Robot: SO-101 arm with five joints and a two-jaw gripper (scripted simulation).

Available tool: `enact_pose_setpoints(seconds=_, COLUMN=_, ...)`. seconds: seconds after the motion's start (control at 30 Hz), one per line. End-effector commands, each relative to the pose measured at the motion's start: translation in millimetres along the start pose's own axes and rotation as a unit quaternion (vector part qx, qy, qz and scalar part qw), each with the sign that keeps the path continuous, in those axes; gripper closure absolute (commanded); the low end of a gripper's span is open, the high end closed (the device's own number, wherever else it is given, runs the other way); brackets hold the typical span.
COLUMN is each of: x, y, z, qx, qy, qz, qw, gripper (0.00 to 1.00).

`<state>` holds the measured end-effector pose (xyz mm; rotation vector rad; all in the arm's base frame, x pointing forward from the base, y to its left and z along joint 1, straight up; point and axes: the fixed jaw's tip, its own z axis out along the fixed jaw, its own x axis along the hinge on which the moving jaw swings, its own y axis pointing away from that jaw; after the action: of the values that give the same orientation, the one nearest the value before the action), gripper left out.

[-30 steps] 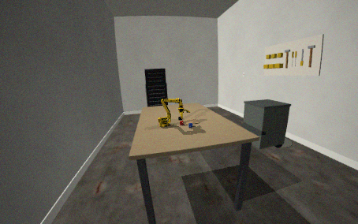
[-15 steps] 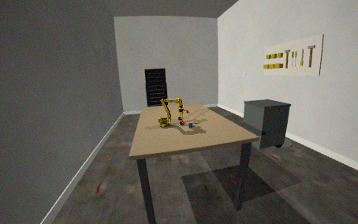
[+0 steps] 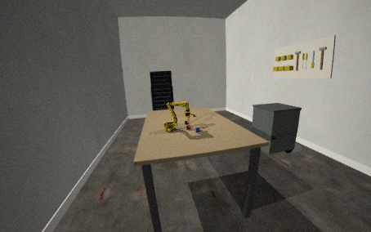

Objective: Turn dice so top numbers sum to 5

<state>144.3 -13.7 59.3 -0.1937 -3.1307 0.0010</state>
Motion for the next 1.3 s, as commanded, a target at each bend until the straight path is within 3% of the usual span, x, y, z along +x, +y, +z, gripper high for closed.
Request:
enact_pose_setpoints(seconds=0.0, x=-4.5, y=-1.3, z=-1.4, qx=0.0, qy=-0.014, qz=0.001, qw=1.0, gripper=0.65)
enact_pose_setpoints(seconds=0.23, x=-5.5, y=-1.4, z=4.8, qx=0.0, qy=-0.014, qz=0.001, qw=1.0, gripper=0.65)
enact_pose_setpoints(seconds=0.73, x=-6.4, y=-1.4, z=31.2, qx=0.0, qy=-0.014, qz=0.001, qw=1.0, gripper=0.65)
enact_pose_setpoints(seconds=1.27, x=-5.4, y=-1.3, z=40.5, qx=0.0, qy=-0.014, qz=0.001, qw=1.0, gripper=0.65)
